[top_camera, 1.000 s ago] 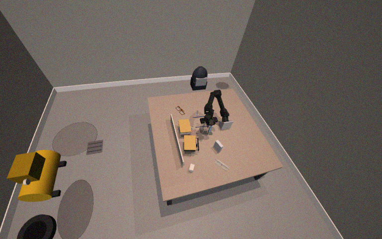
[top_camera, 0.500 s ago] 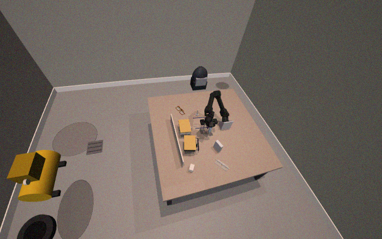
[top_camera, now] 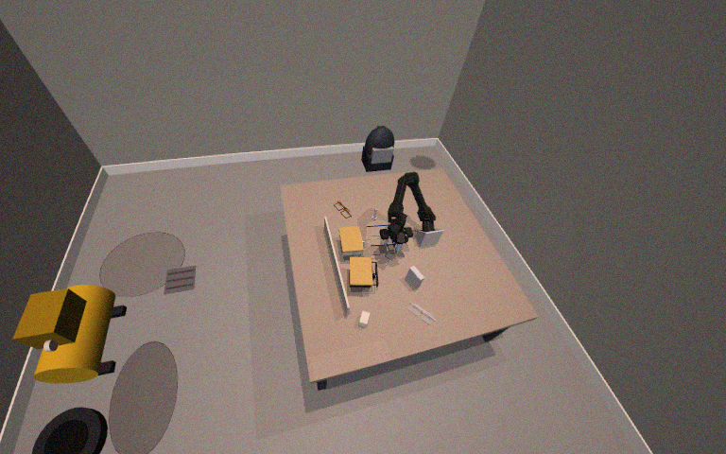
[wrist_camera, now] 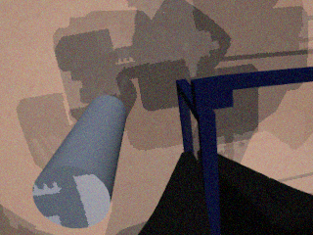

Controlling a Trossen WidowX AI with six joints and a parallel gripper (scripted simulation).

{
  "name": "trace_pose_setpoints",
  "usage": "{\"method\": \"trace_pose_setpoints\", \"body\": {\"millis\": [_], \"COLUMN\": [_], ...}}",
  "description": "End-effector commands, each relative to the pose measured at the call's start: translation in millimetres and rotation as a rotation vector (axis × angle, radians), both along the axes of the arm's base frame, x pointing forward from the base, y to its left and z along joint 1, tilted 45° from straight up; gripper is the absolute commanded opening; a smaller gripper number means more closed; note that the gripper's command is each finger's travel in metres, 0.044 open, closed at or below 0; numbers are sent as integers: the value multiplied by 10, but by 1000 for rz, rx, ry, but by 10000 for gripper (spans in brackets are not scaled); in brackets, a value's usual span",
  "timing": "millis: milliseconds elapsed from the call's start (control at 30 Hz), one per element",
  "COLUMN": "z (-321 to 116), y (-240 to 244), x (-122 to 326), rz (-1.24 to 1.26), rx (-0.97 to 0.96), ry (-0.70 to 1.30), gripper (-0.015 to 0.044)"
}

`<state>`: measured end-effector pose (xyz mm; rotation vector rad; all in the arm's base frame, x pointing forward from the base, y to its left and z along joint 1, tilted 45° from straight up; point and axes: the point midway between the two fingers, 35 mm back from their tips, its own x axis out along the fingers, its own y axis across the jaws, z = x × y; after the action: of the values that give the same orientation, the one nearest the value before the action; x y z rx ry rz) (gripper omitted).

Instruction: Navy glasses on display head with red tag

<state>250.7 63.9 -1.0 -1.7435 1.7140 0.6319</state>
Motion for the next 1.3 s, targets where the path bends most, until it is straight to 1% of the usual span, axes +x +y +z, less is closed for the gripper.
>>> {"method": "trace_pose_setpoints", "body": {"millis": [0,667,1267], "z": [-37,-178,-162], "y": [-39,-182,-194], "x": [4,22,256], "rz": [6,6,6], "rx": [-4,-5,-5], "ry": [2,1,0], "gripper": [0,0,0]}}
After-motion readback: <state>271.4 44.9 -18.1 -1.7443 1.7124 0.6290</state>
